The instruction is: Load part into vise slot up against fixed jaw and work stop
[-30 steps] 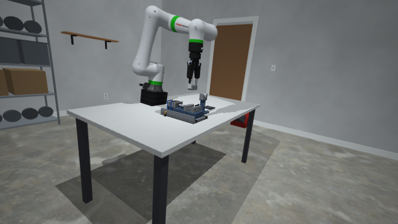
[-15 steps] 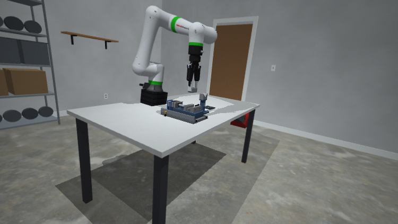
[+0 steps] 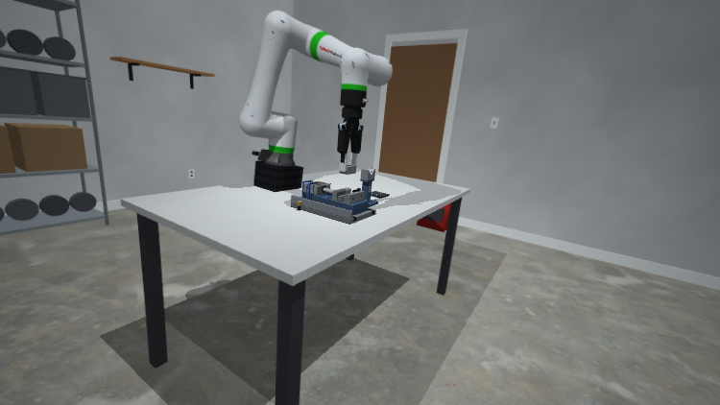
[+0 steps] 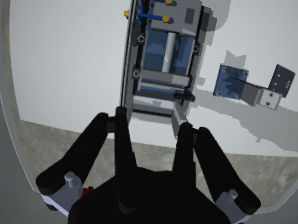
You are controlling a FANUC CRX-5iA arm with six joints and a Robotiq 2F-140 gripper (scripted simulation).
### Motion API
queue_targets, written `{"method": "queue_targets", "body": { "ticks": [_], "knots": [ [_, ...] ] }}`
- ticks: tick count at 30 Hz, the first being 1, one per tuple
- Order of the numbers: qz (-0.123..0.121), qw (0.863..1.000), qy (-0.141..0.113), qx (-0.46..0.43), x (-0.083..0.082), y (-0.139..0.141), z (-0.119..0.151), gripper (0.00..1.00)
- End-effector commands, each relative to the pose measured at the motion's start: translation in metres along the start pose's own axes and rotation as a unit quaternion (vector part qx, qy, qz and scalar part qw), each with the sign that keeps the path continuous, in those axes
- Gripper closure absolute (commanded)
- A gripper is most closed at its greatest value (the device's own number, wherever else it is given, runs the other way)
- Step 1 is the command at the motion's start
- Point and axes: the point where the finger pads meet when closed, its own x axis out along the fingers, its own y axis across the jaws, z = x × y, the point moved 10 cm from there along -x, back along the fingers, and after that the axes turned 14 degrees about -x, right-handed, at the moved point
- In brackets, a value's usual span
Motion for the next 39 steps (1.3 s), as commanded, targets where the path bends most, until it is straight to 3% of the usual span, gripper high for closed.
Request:
{"method": "queue_targets", "body": {
  "ticks": [1,20,39],
  "knots": [
    [0.0,1.0,0.0,0.0,0.006,0.0,0.0,1.0],
    [0.0,1.0,0.0,0.0,0.033,0.0,0.001,1.0],
    [0.0,1.0,0.0,0.0,0.043,0.0,0.001,1.0]
  ]
}}
